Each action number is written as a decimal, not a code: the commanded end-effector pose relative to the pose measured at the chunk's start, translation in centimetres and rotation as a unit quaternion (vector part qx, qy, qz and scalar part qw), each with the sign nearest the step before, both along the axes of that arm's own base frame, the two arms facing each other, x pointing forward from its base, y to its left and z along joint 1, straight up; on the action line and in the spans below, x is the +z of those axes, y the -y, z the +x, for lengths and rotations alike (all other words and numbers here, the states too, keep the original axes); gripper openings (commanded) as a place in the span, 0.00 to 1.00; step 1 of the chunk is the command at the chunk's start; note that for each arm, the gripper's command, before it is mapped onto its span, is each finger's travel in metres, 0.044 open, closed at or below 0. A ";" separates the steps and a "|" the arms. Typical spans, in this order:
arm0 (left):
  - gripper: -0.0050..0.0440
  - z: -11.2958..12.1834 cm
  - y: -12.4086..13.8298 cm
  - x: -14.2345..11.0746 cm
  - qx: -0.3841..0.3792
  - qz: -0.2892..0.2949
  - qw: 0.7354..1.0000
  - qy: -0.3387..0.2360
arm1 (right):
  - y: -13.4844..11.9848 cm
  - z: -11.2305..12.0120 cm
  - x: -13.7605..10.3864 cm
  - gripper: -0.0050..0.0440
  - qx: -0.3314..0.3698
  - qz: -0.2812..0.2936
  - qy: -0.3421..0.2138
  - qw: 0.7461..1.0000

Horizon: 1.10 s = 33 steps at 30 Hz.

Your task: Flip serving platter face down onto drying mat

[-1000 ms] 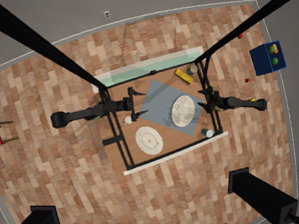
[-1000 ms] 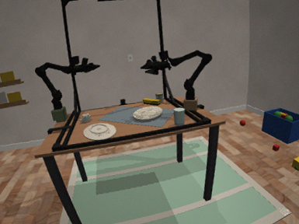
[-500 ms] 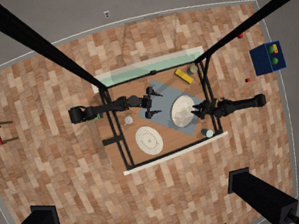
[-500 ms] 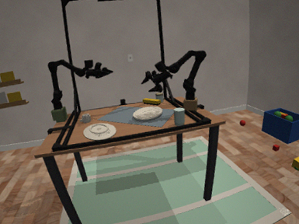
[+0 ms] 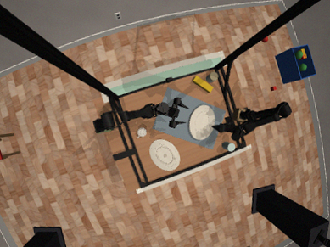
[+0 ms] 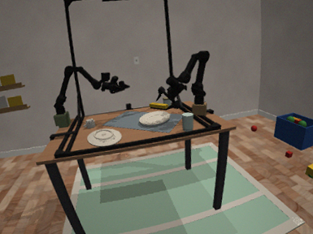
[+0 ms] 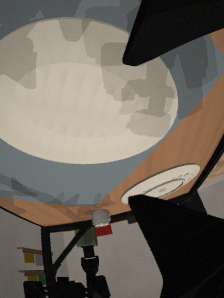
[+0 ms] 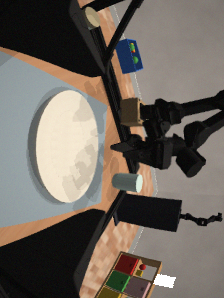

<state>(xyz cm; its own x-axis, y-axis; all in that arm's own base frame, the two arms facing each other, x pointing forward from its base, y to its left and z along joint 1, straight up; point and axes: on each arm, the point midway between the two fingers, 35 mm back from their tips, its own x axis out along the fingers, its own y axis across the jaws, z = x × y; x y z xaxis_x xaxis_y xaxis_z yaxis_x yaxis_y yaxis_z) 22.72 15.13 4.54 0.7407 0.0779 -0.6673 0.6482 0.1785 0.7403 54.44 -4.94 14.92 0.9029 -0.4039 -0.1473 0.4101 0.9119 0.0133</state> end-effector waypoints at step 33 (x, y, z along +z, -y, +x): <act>1.00 -3.6 0.3 -6.6 -0.095 0.038 0.994 -0.029 | 0.7 2.8 -6.7 1.00 -0.040 0.000 -0.015 0.999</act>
